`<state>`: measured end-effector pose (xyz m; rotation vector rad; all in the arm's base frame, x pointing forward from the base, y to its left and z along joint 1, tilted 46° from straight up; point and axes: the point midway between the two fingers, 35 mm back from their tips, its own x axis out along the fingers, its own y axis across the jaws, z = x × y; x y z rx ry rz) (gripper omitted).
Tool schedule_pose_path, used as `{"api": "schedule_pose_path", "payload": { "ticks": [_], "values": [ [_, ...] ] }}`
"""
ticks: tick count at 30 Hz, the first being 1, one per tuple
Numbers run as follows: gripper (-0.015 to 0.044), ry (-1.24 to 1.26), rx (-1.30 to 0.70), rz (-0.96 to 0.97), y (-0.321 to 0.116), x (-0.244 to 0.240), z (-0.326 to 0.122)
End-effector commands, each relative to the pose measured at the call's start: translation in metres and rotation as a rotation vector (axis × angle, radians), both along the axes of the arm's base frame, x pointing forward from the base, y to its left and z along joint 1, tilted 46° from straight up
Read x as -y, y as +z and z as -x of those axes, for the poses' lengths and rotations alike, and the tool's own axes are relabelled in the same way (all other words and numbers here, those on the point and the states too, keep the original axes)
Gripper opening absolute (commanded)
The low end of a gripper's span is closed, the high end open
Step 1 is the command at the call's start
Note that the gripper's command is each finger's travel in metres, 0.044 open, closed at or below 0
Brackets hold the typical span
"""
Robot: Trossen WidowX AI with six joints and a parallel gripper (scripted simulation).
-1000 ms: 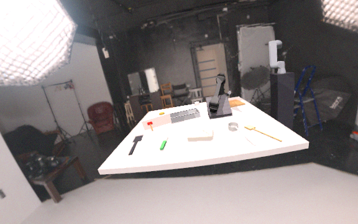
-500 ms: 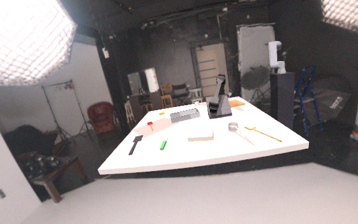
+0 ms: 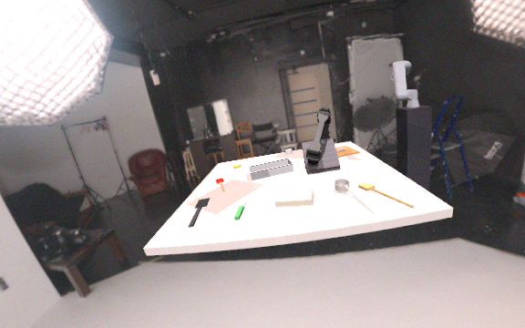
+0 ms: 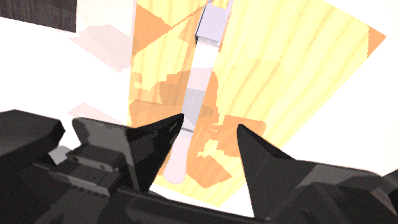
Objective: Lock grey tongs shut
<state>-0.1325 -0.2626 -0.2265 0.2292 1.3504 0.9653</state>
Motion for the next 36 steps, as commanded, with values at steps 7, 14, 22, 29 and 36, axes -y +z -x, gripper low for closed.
{"api": "schedule_pose_path", "payload": {
  "ticks": [7,14,22,29,36],
  "values": [
    [0.0440,0.000,-0.001,0.003,0.002,0.003,-0.004],
    [0.0440,0.012,0.005,0.016,0.047,0.035,-0.076],
    [0.0440,0.006,0.014,0.003,0.097,0.046,-0.158],
    [0.0440,0.006,0.014,0.003,0.100,0.049,-0.158],
    [0.0440,0.008,0.014,-0.002,0.127,0.072,-0.162]
  ]
}}
